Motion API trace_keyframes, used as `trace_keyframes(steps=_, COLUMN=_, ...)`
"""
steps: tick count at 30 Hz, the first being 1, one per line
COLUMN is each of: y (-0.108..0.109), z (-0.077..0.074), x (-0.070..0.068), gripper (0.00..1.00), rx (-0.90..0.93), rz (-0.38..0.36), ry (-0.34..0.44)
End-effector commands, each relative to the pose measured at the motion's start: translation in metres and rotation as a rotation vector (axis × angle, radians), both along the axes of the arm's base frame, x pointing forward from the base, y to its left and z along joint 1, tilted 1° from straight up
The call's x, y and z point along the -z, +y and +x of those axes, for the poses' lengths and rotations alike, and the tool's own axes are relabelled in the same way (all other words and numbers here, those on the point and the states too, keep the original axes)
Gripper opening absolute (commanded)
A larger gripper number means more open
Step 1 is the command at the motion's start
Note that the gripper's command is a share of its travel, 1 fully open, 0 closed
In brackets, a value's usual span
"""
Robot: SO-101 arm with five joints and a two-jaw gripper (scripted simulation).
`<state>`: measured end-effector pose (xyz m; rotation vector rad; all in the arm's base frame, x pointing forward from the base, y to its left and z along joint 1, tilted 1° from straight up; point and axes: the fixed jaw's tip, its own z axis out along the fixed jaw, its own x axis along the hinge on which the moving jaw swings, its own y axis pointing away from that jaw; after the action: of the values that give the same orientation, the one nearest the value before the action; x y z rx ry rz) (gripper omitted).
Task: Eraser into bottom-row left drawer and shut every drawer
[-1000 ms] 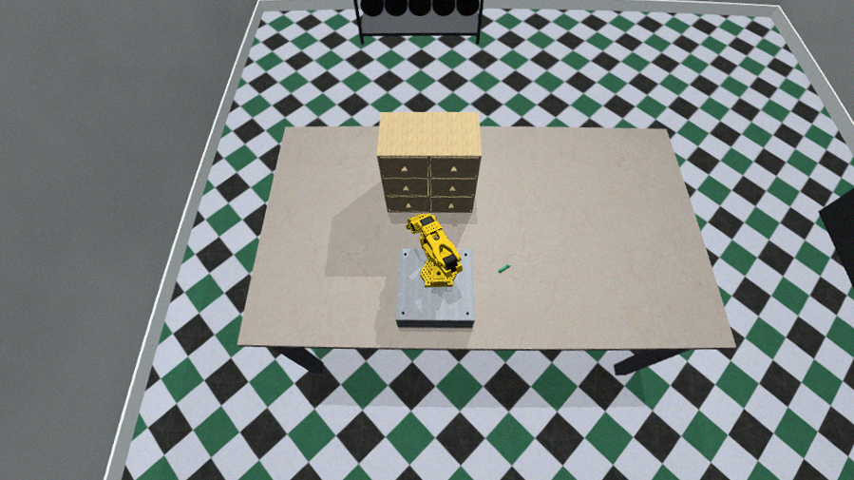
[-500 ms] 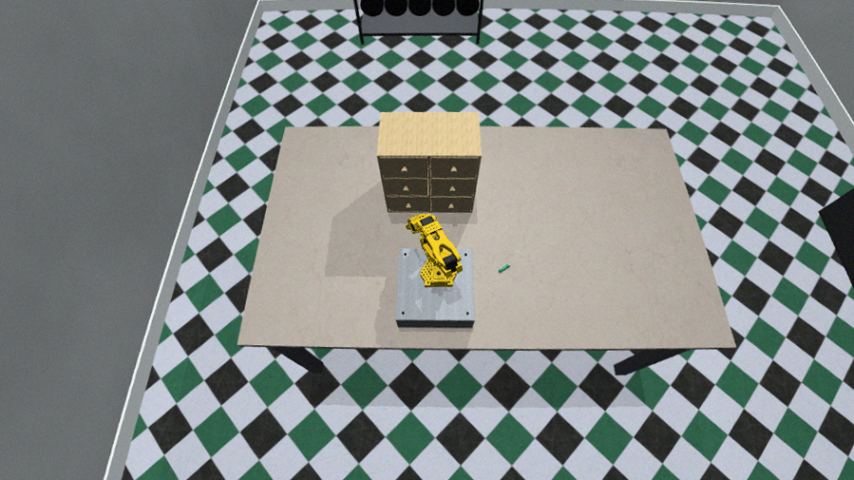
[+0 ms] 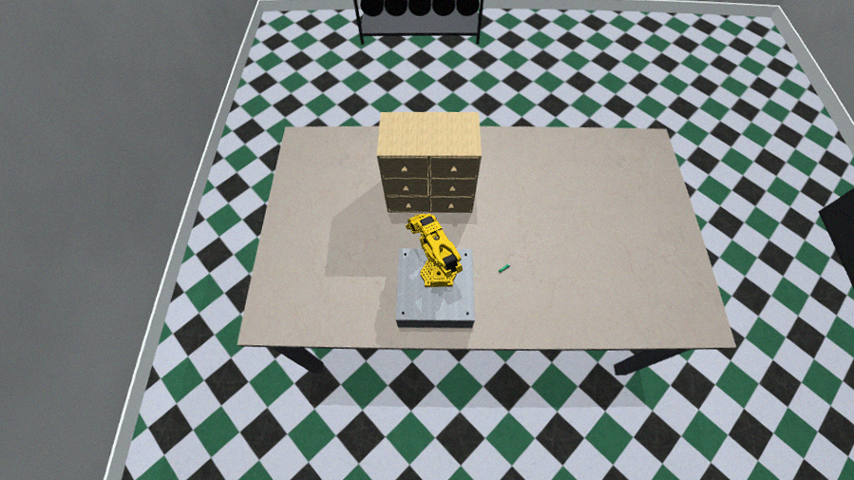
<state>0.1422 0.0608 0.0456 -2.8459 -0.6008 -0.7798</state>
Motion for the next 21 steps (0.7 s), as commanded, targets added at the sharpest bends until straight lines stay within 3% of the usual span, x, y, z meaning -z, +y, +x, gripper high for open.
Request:
trace_keyframes(steps=1, y=-0.0007, z=-0.0044, x=0.0048, gripper=0.21, rx=-0.002, rz=-0.007, ry=0.025)
trace_keyframes(steps=9, y=-0.0007, z=-0.0044, x=0.0048, gripper=0.21, rx=-0.002, rz=-0.007, ry=0.025)
trace_keyframes(steps=21, y=-0.0026, z=-0.0057, x=0.0059, gripper=0.21, rx=0.262, rz=0.126, ry=0.089)
